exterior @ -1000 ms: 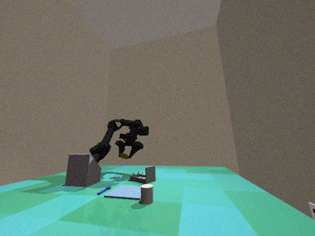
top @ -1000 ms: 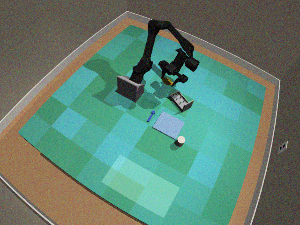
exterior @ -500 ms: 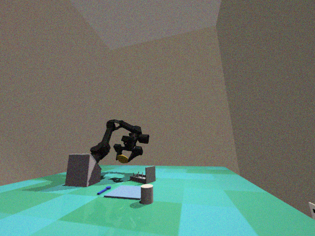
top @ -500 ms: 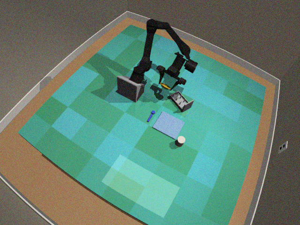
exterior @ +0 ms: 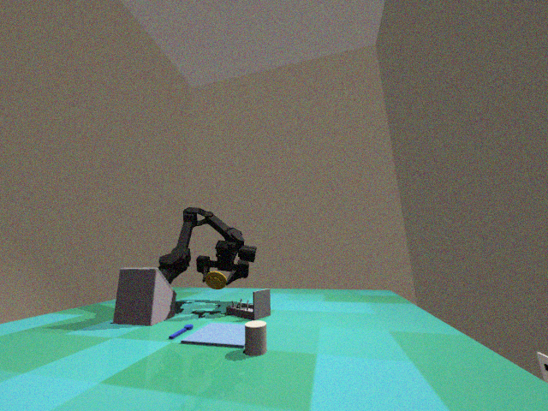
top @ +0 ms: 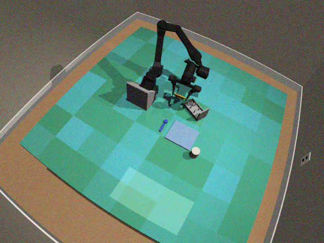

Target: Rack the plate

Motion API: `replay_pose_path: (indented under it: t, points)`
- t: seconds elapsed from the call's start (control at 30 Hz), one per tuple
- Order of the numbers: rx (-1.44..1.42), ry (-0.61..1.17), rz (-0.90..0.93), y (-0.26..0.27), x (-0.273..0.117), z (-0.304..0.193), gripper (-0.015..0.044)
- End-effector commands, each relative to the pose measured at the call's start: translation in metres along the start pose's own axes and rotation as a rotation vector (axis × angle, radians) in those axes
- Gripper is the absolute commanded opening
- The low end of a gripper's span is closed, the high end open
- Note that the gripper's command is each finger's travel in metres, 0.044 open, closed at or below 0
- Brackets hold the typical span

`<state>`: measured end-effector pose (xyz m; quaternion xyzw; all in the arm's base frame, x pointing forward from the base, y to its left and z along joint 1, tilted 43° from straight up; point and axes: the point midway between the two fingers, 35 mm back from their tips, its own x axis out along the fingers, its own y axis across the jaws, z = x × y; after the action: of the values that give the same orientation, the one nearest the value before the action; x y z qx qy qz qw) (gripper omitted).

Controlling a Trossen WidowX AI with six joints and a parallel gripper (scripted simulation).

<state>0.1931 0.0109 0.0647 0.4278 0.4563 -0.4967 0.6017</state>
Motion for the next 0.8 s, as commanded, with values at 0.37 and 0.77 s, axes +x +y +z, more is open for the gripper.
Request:
replay_pose_path:
  t: [0.37,0.77]
  points:
    - [-0.112,-0.231,0.221,0.014,0.001,-0.008,0.0]
    - [-0.173,-0.372,0.421,0.024,-0.008,-0.02,0.0]
